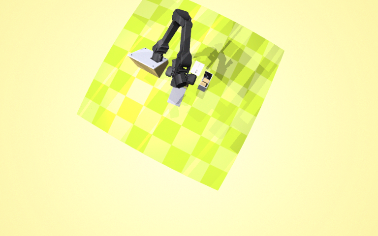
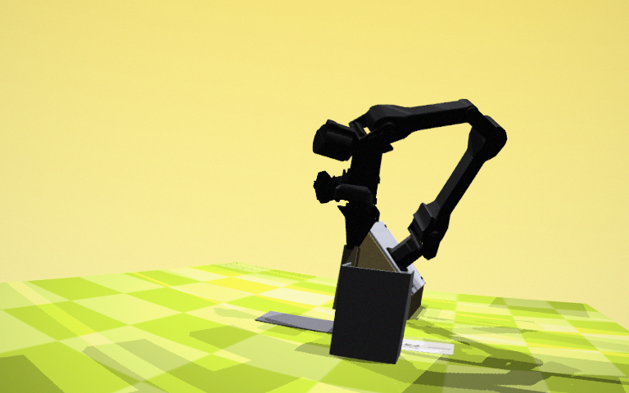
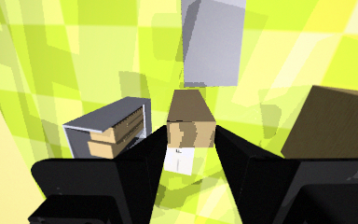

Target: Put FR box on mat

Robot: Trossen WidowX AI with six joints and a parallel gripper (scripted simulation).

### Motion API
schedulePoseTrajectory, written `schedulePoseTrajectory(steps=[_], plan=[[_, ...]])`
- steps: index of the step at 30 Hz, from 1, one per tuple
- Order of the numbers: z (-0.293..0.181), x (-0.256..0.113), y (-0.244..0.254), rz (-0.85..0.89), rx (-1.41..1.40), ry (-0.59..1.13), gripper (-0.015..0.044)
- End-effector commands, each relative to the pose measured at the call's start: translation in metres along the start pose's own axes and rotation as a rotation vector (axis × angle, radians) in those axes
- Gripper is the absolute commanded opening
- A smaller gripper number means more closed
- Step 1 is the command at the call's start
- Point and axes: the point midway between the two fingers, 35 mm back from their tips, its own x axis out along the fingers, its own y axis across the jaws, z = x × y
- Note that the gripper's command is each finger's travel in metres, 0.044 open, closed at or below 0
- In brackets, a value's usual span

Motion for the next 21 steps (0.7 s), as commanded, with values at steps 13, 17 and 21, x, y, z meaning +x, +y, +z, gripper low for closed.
schedulePoseTrajectory(steps=[13, 17, 21], plan=[[-0.027, 0.001, 0.025, 0.007, 0.021, -0.008, 0.0152], [-0.035, 0.002, 0.030, 0.008, 0.026, -0.008, 0.0152], [-0.042, 0.002, 0.035, 0.009, 0.031, -0.007, 0.0152]])
